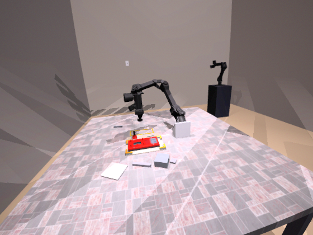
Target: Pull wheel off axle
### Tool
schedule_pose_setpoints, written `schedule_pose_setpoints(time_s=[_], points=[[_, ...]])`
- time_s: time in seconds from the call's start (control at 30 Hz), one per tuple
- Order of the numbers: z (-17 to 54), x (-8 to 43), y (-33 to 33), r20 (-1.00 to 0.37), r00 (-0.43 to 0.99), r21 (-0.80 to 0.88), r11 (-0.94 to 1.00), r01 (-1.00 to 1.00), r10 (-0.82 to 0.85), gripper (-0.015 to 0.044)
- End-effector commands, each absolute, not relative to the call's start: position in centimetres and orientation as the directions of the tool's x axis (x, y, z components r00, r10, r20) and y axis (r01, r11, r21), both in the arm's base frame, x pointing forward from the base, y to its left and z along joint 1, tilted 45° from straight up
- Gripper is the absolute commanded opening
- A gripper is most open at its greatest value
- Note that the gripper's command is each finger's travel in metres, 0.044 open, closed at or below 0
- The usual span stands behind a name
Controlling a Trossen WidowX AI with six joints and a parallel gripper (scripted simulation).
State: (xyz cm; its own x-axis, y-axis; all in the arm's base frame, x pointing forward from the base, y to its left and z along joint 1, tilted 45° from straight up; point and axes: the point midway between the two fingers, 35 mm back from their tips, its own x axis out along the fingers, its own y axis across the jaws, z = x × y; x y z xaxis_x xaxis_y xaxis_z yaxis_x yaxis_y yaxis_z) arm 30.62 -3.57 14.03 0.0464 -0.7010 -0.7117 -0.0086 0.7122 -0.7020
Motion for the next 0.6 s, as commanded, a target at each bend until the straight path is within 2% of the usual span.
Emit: schedule_pose_setpoints(time_s=[0.0, 0.57], points=[[14.0, 30.3, -3.9, -0.709, 0.043, -0.705, 0.709, -0.016, -0.704, 0.0], [9.9, 30.9, -7.9, -0.71, 0.044, -0.703, 0.711, -0.015, -0.702, 0.0]])
